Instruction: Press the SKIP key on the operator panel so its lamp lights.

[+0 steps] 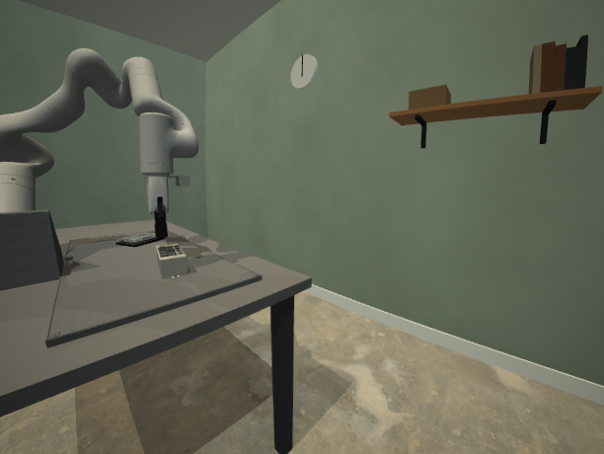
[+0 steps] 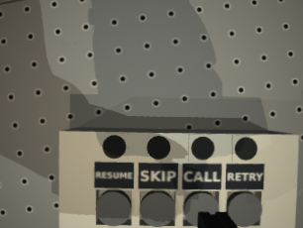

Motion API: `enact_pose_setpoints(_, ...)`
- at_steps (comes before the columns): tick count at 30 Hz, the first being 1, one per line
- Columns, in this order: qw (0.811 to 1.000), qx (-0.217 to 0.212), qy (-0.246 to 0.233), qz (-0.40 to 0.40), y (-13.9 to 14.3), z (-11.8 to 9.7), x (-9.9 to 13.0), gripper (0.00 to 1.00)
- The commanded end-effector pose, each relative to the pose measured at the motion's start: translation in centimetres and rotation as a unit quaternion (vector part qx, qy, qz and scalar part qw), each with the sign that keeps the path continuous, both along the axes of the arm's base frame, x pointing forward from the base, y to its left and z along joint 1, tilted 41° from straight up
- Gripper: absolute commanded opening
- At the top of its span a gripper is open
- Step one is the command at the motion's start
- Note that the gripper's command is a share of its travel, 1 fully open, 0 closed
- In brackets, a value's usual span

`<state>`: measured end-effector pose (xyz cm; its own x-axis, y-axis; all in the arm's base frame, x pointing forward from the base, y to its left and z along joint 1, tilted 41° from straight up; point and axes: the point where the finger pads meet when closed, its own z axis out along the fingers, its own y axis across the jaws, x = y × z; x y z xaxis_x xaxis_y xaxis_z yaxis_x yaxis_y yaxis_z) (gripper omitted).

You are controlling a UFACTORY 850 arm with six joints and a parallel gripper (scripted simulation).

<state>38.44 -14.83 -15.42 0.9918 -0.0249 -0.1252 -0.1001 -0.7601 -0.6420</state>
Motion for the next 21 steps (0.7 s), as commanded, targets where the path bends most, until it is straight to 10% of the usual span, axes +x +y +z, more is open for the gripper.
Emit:
enact_pose_setpoints(1,1.000,-0.001,-0.001,0.000,0.65,2.50,0.27,0.00)
enact_pose_setpoints(21,1.000,-0.001,-0.001,0.000,1.06,2.84,0.29,0.00)
